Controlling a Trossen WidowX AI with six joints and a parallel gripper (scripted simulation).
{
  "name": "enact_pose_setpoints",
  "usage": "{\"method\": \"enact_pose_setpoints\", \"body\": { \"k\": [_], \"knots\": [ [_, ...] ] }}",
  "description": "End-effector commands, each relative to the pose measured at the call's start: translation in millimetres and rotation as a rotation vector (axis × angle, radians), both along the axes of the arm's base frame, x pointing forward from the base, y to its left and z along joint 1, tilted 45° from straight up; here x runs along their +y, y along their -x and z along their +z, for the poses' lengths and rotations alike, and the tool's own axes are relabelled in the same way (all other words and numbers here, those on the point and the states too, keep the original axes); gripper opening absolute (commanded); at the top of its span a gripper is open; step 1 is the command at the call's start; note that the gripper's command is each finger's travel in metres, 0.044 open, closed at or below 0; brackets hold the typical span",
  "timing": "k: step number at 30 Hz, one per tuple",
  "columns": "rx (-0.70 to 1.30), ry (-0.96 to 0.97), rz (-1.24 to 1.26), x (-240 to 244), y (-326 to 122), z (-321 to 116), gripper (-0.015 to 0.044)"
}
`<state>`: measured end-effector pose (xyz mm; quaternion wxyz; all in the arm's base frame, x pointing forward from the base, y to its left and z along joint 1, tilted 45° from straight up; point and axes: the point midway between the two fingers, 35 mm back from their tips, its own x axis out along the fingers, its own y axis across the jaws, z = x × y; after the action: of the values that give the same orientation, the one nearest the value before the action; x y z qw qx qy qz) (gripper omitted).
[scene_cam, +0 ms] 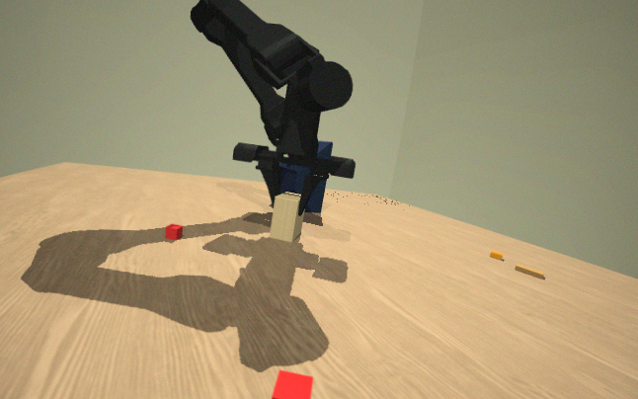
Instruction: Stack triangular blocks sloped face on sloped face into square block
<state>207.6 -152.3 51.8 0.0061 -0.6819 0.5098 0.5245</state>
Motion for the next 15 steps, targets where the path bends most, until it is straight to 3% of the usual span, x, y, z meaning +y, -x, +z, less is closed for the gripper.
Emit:
{"method": "enact_pose_setpoints", "body": {
  "k": [1, 3, 15],
  "knots": [
    [-0.001, -0.002, 0.001, 0.1, -0.2, -0.3, 0.0],
    [-0.001, -0.003, 0.002, 0.2, -0.3, -0.6, 0.0],
    [0.0, 0.0, 0.0, 0.0, 0.0, 0.0, 0.0315]
  ]
}}
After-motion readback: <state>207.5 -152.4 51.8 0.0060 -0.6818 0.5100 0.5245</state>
